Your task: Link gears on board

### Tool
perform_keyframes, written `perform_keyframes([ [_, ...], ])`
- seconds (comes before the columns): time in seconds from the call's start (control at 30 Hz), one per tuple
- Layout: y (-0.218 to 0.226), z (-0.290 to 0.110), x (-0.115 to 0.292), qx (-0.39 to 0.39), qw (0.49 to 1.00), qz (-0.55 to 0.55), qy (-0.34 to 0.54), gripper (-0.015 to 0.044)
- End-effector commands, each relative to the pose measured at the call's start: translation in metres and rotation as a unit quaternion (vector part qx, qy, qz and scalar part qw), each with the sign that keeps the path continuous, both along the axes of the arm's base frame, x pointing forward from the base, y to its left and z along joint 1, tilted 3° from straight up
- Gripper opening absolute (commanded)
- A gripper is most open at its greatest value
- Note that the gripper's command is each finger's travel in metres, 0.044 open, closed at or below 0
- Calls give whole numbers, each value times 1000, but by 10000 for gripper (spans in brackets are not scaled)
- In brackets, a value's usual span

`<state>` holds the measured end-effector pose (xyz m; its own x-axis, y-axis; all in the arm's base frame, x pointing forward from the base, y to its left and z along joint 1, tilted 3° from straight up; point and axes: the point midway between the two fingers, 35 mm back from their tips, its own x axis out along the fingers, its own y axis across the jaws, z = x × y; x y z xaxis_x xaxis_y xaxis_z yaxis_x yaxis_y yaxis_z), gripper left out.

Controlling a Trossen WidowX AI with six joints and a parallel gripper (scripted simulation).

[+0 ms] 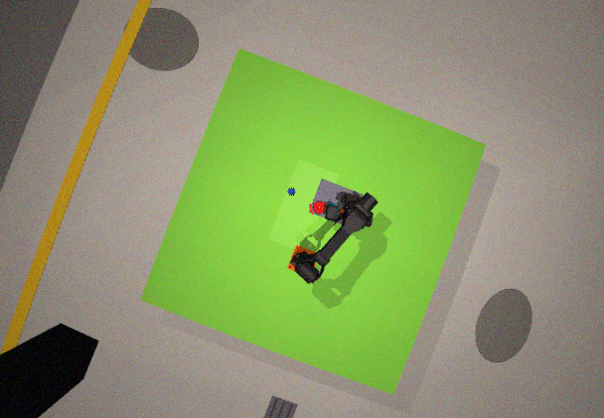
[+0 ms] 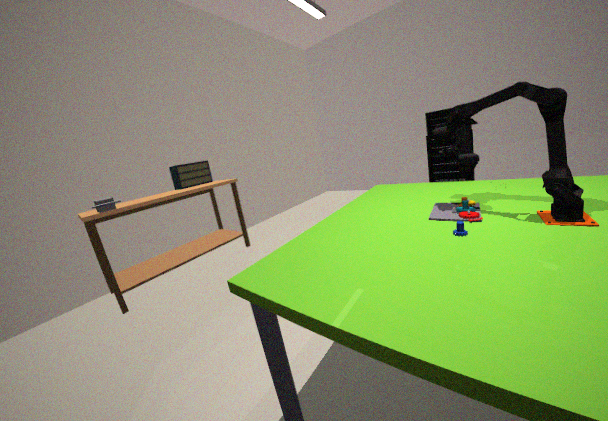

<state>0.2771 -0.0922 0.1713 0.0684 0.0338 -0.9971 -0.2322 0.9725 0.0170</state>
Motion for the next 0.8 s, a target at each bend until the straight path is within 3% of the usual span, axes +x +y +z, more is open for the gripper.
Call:
perform_keyframes([
  [0.0, 0, 0, 0, 1, 1000, 2, 1, 440],
  [0.23, 1, 0, 0, 1, 1000, 2, 1, 440],
  [0.37, 25, 2, 10, 5, 1000, 7, -12, 440],
  [0.77, 179, 24, 9, 16, 1000, 15, -8, 440],
])
